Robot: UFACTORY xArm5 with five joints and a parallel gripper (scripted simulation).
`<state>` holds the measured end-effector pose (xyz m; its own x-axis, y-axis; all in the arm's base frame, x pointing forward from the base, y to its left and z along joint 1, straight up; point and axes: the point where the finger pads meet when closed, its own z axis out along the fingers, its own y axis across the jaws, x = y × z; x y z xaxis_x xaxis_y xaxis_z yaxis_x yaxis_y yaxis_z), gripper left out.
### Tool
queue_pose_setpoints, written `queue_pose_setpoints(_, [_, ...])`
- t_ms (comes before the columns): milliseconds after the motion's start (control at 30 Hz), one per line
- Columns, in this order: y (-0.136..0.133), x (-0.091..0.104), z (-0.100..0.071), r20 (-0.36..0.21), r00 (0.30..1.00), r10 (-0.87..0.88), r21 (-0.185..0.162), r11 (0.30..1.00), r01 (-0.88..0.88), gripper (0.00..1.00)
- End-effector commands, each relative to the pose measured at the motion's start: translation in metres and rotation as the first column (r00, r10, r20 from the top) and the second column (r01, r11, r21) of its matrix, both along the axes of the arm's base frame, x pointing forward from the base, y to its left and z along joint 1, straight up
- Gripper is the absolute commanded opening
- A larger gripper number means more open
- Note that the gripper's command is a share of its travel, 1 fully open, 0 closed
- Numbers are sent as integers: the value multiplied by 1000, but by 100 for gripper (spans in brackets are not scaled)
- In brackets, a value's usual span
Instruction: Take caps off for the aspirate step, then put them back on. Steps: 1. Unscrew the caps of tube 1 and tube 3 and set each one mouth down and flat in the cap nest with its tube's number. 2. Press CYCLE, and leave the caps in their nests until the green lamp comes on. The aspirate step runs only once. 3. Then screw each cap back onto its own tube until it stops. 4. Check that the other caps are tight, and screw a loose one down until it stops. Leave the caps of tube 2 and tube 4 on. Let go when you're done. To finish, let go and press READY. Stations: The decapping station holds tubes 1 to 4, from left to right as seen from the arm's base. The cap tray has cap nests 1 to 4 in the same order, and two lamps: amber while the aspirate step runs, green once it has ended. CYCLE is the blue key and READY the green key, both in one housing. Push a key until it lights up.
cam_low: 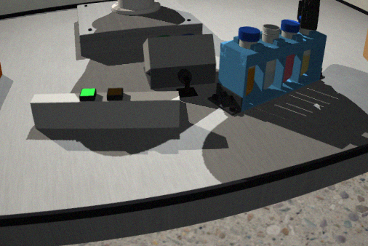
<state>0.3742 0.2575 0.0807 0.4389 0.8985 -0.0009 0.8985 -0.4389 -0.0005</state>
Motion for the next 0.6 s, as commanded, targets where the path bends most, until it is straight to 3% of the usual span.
queue_pose_setpoints(0, [1, 1, 2, 5, 1000, 0, 3, 1000, 0, 46])
queue_pose_setpoints(33, [1, 1, 2, 5, 1000, 0, 3, 1000, 0, 46])
queue_pose_setpoints(167, [1, 1, 3, 5, 956, 295, 2, 956, -295, 46])
queue_pose_setpoints(267, [1, 1, 3, 5, 948, 319, 2, 948, -319, 46])
queue_pose_setpoints(333, [1, 1, 3, 5, 890, 456, 1, 890, -456, 46])
queue_pose_setpoints(567, [1, 1, 3, 5, 733, 681, 0, 733, -681, 46])
